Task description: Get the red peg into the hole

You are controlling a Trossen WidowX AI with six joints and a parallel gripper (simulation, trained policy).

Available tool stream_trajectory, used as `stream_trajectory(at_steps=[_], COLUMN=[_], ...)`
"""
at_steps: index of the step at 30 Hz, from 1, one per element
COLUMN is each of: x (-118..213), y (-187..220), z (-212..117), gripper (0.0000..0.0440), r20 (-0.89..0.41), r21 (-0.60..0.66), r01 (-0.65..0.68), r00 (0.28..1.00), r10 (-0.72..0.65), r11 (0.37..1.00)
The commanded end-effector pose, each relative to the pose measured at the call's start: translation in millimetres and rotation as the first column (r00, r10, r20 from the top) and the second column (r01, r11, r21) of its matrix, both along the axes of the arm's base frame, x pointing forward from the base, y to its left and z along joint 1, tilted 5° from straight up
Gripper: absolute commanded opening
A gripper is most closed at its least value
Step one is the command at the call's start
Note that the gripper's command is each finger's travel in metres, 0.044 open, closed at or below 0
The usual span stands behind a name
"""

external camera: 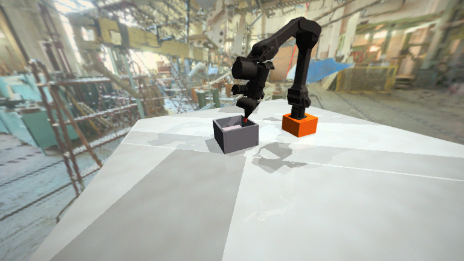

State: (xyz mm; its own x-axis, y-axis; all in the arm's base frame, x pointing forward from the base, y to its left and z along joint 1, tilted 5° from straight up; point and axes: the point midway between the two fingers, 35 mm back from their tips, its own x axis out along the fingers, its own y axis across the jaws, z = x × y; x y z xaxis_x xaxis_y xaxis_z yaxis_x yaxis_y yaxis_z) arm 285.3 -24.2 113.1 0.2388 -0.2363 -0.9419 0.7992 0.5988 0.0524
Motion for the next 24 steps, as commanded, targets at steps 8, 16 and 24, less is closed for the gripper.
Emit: stream_trajectory(at_steps=[8, 16, 24], x=[18, 27, 31], y=[-30, -45, -53], z=[-6, -18, -40], gripper=[0.0002, 0.0005, 0.0003], r20=[0.009, -0.004, -0.044], r21=[0.018, 0.042, 0.057], r01=[0.051, 0.077, 0.082], r00=[0.999, 0.997, 0.996], r10=[-0.051, -0.077, -0.08], r11=[0.999, 0.996, 0.995])
